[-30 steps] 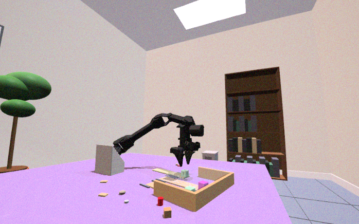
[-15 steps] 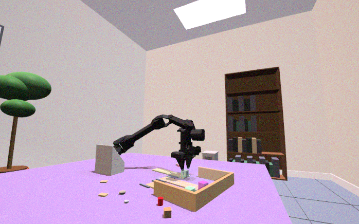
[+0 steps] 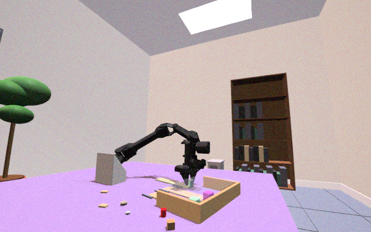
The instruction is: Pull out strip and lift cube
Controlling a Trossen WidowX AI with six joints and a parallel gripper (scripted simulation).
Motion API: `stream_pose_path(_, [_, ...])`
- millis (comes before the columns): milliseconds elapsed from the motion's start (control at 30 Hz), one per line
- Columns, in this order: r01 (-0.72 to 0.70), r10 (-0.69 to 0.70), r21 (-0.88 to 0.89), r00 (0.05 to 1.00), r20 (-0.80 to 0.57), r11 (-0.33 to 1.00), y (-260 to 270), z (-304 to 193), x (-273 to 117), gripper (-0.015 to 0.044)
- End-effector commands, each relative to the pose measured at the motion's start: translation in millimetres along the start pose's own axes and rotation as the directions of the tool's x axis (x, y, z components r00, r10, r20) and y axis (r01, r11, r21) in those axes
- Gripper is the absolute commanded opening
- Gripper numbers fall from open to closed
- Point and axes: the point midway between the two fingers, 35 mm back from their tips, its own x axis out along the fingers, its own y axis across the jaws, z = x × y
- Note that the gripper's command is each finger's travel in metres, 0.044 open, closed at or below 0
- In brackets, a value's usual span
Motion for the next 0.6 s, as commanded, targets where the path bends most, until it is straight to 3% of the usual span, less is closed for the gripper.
stream_pose_path(0, [-0.005,0.005,0.012,1.000,-0.005,1.000,-1.4,-1.7,3.5,0.0250])
stream_pose_path(33, [-0.005,0.005,0.012,1.000,-0.005,1.000,-1.4,-1.7,3.5,0.0250])
stream_pose_path(167, [0.000,0.000,0.000,1.000,-0.001,1.000,0.0,-0.3,1.3,0.0145])
stream_pose_path(400, [0.000,0.000,0.000,1.000,-0.001,1.000,0.0,-0.3,1.3,0.0098])
stream_pose_path(500, [0.000,0.000,0.000,1.000,-0.001,1.000,-0.3,-0.8,0.7,0.0020])
stream_pose_path(567, [0.000,0.000,0.002,1.000,-0.001,1.000,-2.9,-5.5,-3.9,0.0000])
